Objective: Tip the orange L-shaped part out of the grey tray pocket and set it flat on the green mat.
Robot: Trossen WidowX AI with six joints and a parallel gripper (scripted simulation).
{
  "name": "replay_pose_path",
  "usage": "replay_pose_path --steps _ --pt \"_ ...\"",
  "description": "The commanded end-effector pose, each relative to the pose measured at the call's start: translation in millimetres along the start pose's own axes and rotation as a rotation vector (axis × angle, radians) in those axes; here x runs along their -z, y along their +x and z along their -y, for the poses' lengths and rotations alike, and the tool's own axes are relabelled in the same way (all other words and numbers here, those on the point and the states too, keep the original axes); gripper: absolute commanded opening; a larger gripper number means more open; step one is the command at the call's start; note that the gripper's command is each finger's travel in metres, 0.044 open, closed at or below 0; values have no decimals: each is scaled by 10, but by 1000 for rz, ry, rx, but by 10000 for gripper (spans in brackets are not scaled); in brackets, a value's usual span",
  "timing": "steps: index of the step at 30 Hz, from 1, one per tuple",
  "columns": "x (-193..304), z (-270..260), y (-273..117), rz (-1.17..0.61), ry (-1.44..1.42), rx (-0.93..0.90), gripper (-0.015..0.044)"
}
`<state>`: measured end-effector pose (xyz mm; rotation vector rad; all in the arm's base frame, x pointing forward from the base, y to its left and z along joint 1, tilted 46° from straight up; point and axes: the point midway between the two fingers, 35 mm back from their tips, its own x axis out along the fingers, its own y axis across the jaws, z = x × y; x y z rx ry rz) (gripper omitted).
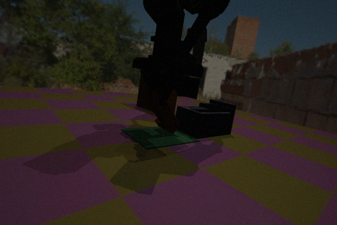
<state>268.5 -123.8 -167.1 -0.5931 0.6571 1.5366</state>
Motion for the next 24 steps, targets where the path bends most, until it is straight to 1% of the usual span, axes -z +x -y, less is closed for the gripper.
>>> replay_pose_path --steps 1,16,24 --pt "-6 -8 43 6 7 -2 0" --pt "-5 -13 38 4 2 -4 0" --pt "-5 -13 38 4 2 -4 210"
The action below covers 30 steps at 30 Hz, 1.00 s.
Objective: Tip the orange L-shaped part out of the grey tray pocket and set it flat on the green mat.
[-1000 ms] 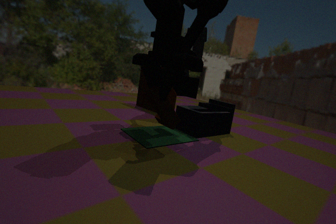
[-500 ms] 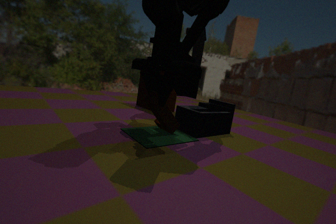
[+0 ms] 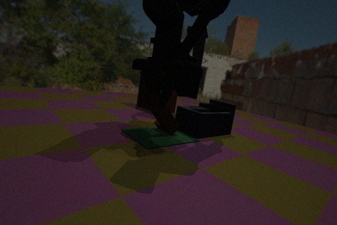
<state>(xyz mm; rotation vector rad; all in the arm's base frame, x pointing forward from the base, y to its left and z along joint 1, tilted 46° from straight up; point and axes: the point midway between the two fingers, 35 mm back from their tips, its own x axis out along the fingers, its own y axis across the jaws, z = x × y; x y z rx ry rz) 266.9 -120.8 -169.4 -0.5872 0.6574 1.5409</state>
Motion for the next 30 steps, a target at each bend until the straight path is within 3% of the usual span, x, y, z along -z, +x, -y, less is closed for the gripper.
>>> replay_pose_path --steps 1,4,8,11,30 --pt "0 0 0 0 0 0 236" --pt "12 16 -147 -1 1 1 315" --pt "20 22 -623 -2 5 2 400" --pt "7 -1 -877 -1 7 2 400" --pt "37 20 -875 -12 12 23 400"
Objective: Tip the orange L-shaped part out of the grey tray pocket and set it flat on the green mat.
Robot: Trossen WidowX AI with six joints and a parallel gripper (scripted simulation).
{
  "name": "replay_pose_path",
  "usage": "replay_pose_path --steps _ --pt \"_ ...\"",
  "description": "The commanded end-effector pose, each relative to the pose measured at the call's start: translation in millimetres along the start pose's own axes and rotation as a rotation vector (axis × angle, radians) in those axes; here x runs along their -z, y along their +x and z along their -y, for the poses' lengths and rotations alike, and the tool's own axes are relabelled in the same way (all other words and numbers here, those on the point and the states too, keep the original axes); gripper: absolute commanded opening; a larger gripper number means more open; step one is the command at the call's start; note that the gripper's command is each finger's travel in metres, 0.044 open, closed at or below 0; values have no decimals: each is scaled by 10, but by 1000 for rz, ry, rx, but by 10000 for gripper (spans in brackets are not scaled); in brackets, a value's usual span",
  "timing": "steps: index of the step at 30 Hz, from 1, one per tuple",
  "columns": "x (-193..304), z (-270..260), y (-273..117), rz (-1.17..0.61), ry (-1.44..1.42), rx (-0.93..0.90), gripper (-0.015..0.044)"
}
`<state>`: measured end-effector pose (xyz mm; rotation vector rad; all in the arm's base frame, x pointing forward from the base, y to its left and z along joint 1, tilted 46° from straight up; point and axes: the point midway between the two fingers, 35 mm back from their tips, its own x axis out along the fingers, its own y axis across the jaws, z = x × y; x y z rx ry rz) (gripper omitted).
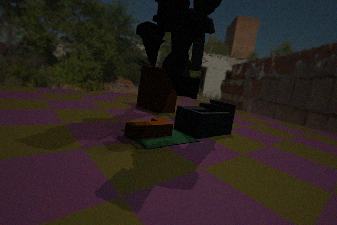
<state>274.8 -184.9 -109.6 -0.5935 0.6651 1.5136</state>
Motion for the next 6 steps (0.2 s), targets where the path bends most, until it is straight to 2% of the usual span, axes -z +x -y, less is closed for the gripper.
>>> replay_pose_path --steps 1,6 --pt "4 4 4 -1 1 1 400" --pt "4 4 4 -1 1 1 400"
